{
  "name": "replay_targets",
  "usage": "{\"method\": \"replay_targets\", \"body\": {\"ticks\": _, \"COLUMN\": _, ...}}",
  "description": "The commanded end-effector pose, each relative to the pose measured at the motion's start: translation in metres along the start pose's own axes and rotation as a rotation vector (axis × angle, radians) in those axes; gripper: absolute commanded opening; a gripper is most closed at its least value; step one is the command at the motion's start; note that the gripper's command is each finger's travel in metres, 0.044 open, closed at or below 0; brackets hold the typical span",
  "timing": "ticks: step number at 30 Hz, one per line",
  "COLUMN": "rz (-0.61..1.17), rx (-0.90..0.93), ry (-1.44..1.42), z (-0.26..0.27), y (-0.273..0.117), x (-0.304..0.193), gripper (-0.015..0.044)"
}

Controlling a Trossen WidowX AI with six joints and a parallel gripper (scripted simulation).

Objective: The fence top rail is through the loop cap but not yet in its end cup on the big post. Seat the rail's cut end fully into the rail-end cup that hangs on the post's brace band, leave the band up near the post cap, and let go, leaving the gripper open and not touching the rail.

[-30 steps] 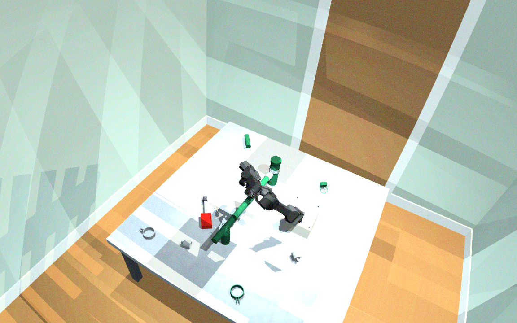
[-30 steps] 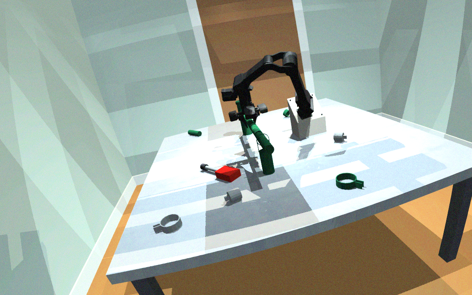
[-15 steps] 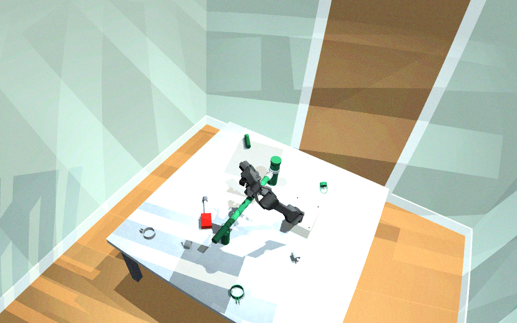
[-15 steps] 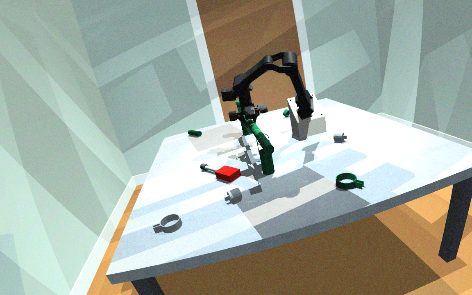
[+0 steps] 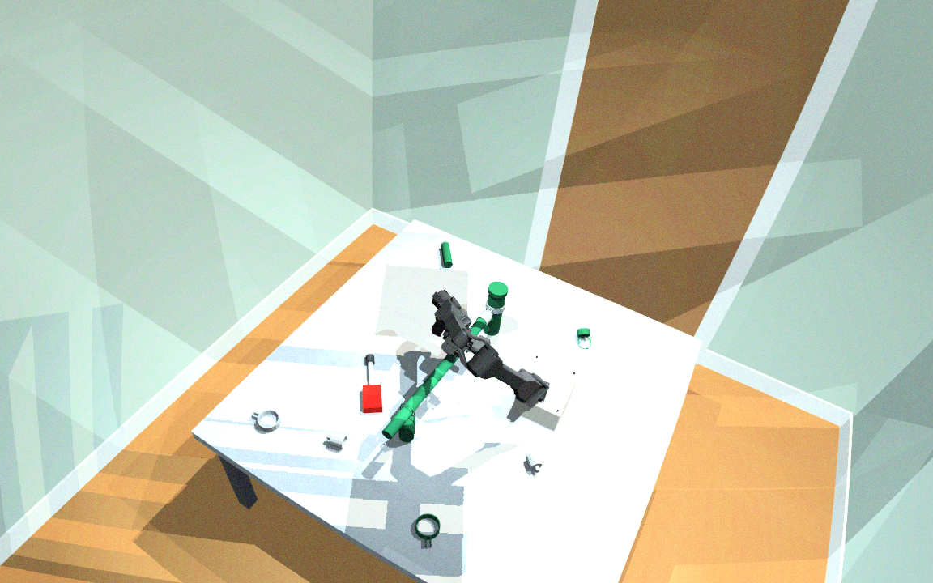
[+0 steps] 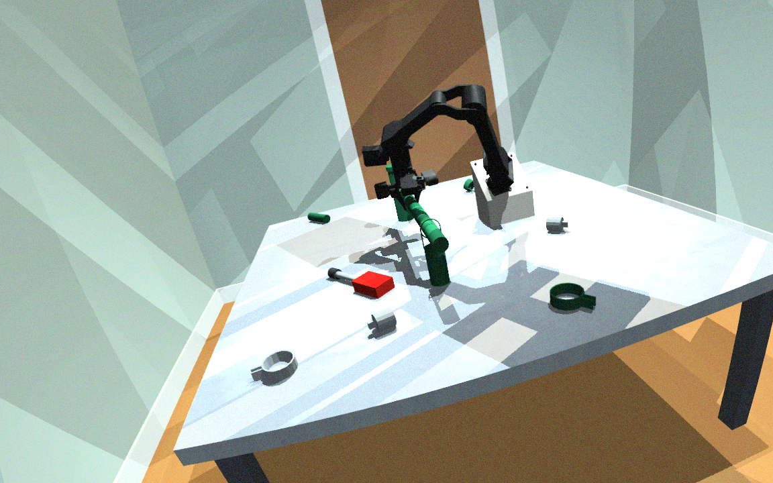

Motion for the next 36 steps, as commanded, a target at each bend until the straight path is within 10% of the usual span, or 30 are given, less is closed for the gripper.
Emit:
{"method": "replay_targets", "body": {"ticks": 1, "rz": 0.006, "rx": -0.007, "ry": 0.000, "z": -0.001, "y": -0.001, "x": -0.004, "gripper": 0.0000}}
{"method": "replay_targets", "body": {"ticks": 36, "rz": 0.007, "rx": -0.007, "ry": 0.000, "z": -0.008, "y": 0.000, "x": -0.021, "gripper": 0.0000}}
Point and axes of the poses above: the point midway between the two fingers, 35 mm back from their tips, its own y axis out along the fingers, its own z axis across the jaws, x = y × z, the point moved 7 cm from there along -y, back along the fingers, and after that the axes turned 15 degrees about y, right-handed, at the moved point
